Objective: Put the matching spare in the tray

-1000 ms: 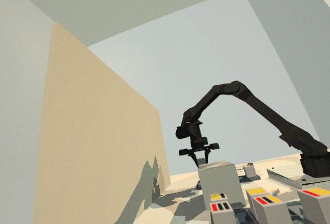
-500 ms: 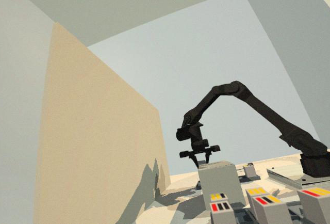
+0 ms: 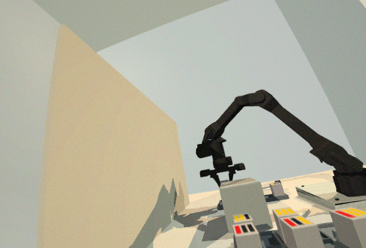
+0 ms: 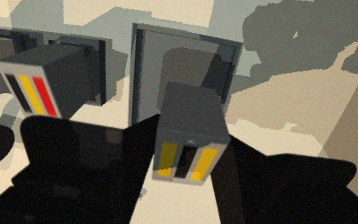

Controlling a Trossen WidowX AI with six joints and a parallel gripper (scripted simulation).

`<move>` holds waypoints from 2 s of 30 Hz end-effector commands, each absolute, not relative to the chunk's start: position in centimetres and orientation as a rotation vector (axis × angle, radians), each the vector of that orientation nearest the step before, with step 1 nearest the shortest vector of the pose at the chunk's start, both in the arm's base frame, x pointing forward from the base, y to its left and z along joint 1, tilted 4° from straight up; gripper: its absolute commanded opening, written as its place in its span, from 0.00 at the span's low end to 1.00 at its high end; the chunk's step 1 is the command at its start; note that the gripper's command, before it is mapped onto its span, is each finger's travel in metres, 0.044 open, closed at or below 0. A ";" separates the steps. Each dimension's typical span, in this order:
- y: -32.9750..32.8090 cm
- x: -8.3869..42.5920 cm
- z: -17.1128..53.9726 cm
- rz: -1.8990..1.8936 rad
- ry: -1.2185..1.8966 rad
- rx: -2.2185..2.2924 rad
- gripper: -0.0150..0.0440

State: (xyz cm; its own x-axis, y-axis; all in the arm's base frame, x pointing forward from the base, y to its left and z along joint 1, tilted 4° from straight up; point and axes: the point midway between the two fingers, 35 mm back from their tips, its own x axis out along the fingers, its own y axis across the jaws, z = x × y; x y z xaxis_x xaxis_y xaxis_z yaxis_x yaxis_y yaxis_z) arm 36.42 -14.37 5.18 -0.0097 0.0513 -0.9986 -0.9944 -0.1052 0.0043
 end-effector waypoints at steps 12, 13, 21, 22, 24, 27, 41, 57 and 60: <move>-14.2 36.2 4.1 1.315 1.130 -1.239 0.25; -14.2 36.2 4.0 1.315 1.130 -1.239 0.25; -14.2 36.0 3.5 1.316 1.130 -1.238 0.25; -14.1 36.0 3.4 1.316 1.130 -1.238 0.25; -14.1 36.0 3.3 1.316 1.130 -1.238 0.25; -14.1 35.9 3.1 1.316 1.130 -1.238 0.25; -14.0 35.9 2.7 1.318 1.125 -1.243 0.39; -14.1 36.0 3.5 1.318 1.125 -1.243 1.00; -14.5 36.3 7.2 1.317 1.127 -1.241 1.00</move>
State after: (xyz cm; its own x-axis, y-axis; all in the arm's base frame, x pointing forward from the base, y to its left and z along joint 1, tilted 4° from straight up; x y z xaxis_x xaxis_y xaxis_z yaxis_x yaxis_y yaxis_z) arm 35.78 -14.04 3.96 -0.0334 0.0609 -0.9976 -0.9941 -0.1054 0.0268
